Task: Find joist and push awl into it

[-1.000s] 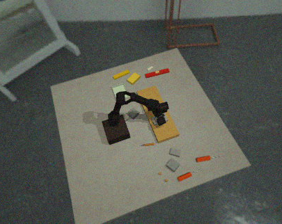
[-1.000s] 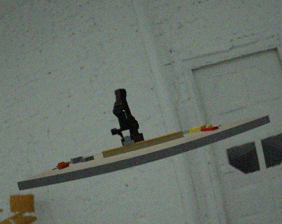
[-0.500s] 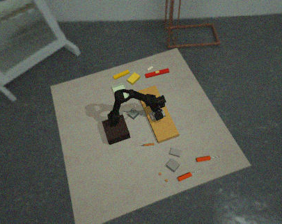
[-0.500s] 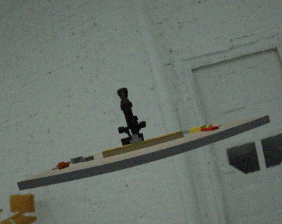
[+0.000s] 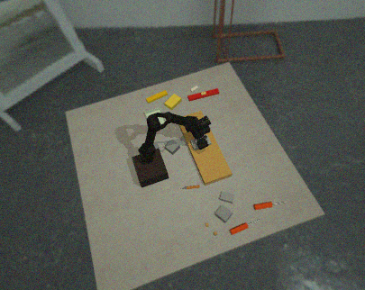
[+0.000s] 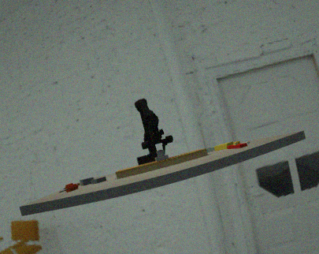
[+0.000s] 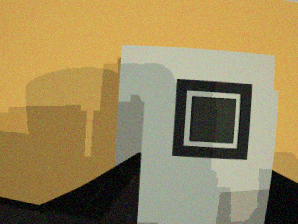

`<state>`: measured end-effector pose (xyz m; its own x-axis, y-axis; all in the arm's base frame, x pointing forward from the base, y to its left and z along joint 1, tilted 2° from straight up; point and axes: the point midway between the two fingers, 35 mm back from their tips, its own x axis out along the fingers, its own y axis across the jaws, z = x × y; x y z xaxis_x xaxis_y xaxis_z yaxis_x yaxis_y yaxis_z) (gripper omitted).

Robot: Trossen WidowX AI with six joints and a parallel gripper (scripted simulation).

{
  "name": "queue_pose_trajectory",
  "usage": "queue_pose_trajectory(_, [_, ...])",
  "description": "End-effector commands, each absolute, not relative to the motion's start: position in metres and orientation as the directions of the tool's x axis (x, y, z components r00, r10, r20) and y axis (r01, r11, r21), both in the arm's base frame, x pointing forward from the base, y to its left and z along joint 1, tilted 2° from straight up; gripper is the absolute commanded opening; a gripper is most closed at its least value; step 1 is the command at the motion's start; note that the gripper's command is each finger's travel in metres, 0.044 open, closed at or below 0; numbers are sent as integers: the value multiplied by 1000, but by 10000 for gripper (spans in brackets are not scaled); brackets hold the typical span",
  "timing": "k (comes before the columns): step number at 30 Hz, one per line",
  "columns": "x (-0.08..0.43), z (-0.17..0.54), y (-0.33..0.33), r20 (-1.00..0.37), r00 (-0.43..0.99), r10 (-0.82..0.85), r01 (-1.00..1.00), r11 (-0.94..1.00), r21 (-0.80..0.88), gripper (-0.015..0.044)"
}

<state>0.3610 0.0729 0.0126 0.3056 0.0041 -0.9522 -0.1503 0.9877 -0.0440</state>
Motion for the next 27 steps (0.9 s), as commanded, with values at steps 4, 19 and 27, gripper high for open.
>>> queue_pose_trajectory(4, [357, 12, 96, -952, 305, 9, -152, 988, -39, 0])
queue_pose_trajectory(19, [349, 10, 144, -952, 304, 13, -152, 988, -35, 0])
queue_pose_trajectory(27, [345, 9, 170, -953, 304, 15, -152, 988, -33, 0])
